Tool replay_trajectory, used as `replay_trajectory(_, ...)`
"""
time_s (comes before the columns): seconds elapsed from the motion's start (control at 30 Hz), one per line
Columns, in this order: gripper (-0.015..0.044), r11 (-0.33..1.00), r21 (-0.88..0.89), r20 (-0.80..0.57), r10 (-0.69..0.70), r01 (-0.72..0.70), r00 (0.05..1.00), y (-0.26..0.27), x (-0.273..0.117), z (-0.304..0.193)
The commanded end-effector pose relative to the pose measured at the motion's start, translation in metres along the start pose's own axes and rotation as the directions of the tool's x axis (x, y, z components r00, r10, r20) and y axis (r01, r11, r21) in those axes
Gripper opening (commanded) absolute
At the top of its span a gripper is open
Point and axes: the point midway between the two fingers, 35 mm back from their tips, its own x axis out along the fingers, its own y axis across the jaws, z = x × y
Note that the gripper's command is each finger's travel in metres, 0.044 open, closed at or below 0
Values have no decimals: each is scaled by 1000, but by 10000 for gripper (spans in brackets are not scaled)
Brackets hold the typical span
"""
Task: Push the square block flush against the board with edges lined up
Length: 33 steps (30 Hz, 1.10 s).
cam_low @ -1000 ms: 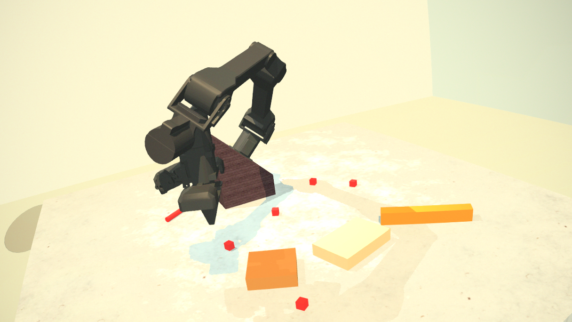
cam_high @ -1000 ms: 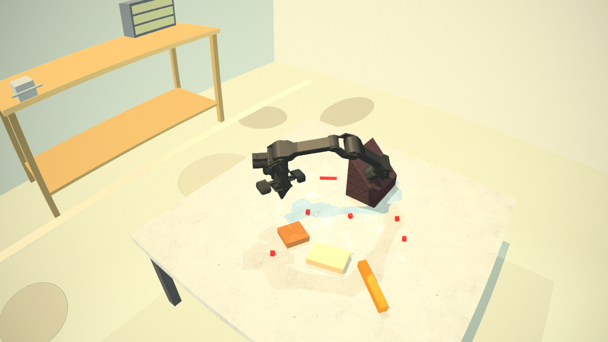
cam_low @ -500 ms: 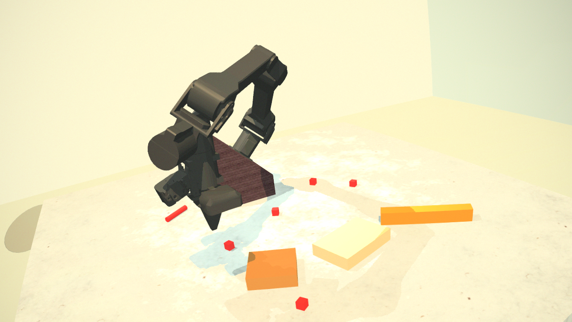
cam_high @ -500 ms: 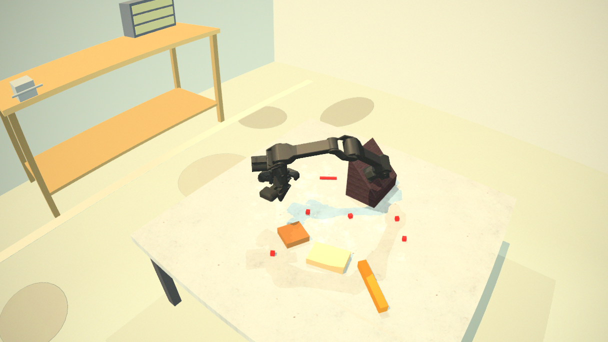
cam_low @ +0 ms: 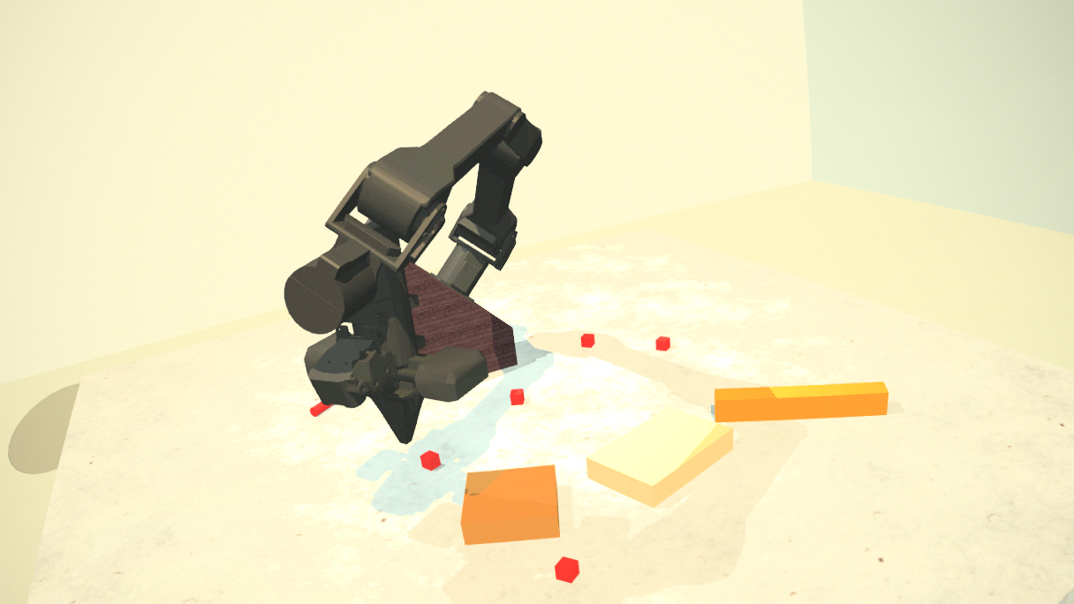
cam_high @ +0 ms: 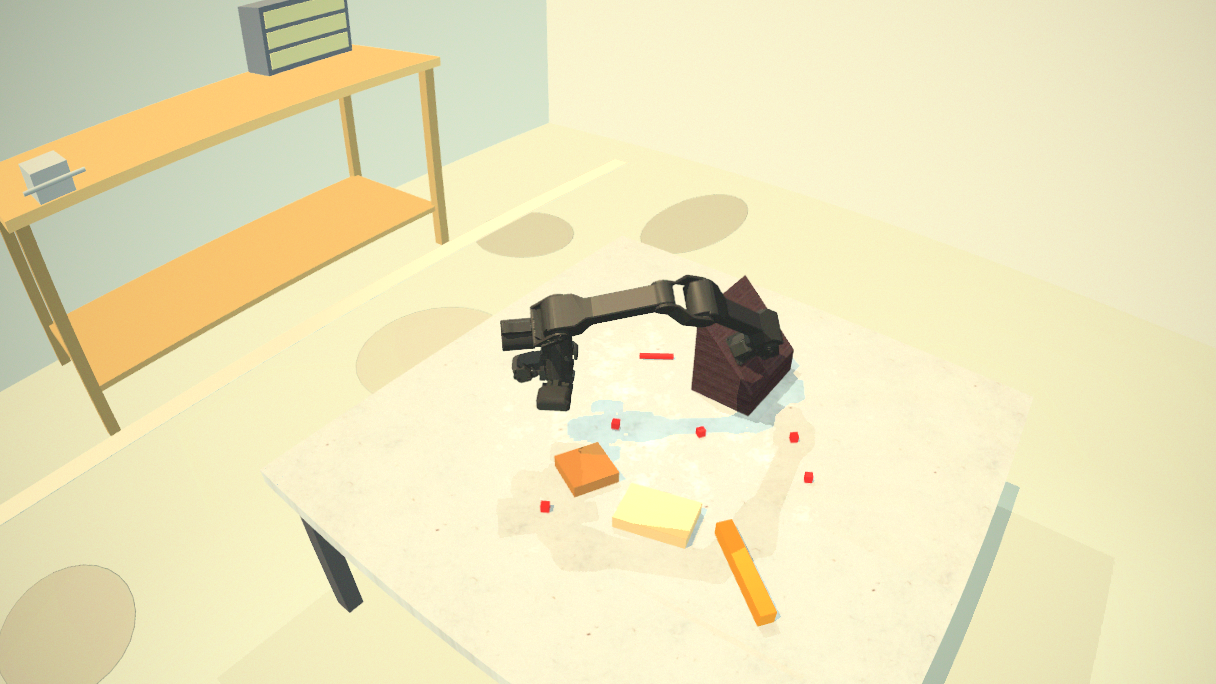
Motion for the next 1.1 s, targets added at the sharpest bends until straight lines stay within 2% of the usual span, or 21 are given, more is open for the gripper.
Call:
replay_trajectory(0.0, 0, 986, -165, -3, 1, -1, 1000, 3, 6, 1)
replay_trajectory(0.23, 0, 918, -397, -3, 1, -2, 1000, 6, 11, 2)
replay_trajectory(0.5, 0, 775, -633, -4, 1, -3, 1000, 9, 17, 4)
replay_trajectory(0.8, 0, 543, -839, -5, 1, -5, 1000, 12, 23, 5)
replay_trajectory(1.07, 0, 293, -956, -5, 1, -5, 1000, 16, 30, 6)
